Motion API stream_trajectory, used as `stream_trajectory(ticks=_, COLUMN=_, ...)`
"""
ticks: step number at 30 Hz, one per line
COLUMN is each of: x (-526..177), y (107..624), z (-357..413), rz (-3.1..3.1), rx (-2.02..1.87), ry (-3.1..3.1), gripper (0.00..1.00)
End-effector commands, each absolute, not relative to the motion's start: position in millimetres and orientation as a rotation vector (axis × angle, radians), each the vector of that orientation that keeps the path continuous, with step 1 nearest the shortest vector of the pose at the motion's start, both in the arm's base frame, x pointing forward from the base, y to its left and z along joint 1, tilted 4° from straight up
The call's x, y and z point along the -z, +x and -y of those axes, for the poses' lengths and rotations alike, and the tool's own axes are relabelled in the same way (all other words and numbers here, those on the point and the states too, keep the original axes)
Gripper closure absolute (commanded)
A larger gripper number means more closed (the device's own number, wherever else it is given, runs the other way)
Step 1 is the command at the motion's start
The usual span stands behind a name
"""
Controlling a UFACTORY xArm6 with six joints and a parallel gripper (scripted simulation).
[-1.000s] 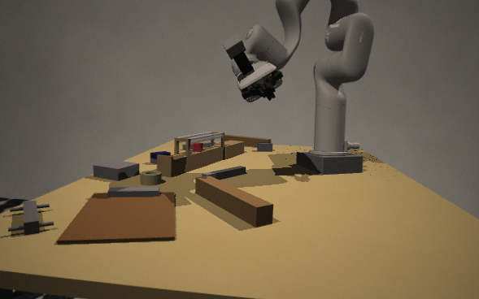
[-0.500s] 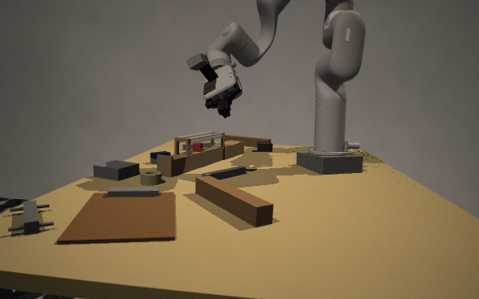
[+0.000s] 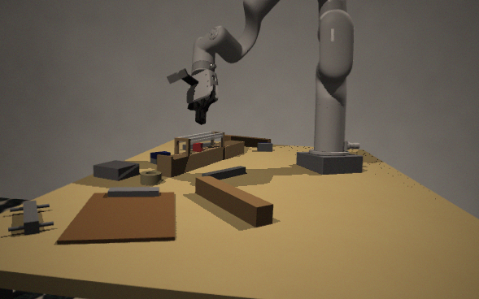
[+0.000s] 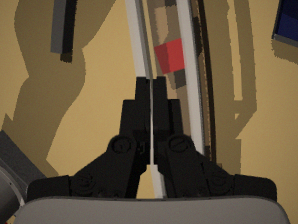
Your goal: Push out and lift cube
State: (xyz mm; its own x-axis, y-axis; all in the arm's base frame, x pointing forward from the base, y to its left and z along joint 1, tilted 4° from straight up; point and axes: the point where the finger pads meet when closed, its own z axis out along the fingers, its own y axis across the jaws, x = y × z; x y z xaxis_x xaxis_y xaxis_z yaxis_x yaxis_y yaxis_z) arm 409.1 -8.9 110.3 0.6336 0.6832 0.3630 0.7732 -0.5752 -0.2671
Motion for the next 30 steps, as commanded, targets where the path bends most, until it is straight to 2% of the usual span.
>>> stream_trajectory(ticks=1, x=-107.3, y=425.6, z=83.0, rz=1.146, rx=0.229, ry=-2.613, gripper=1.00)
stream_trajectory(ticks=8, x=-111.0, y=429.7, z=182.8, rz=1.107, rx=0.129, ry=-2.832, gripper=1.00)
stream_trajectory(ticks=10, x=-111.0, y=429.7, z=182.8, rz=1.107, rx=0.129, ry=-2.832, gripper=1.00)
stream_trajectory(ticks=11, x=-113.2, y=429.8, z=222.0, rz=1.097, rx=0.107, ry=-2.875, gripper=1.00)
stream_trajectory(ticks=18, x=-122.2, y=419.4, z=307.3, rz=1.055, rx=0.018, ry=-3.030, gripper=1.00)
stream_trajectory(ticks=30, x=-122.9, y=418.4, z=312.5, rz=1.052, rx=0.012, ry=-3.040, gripper=1.00)
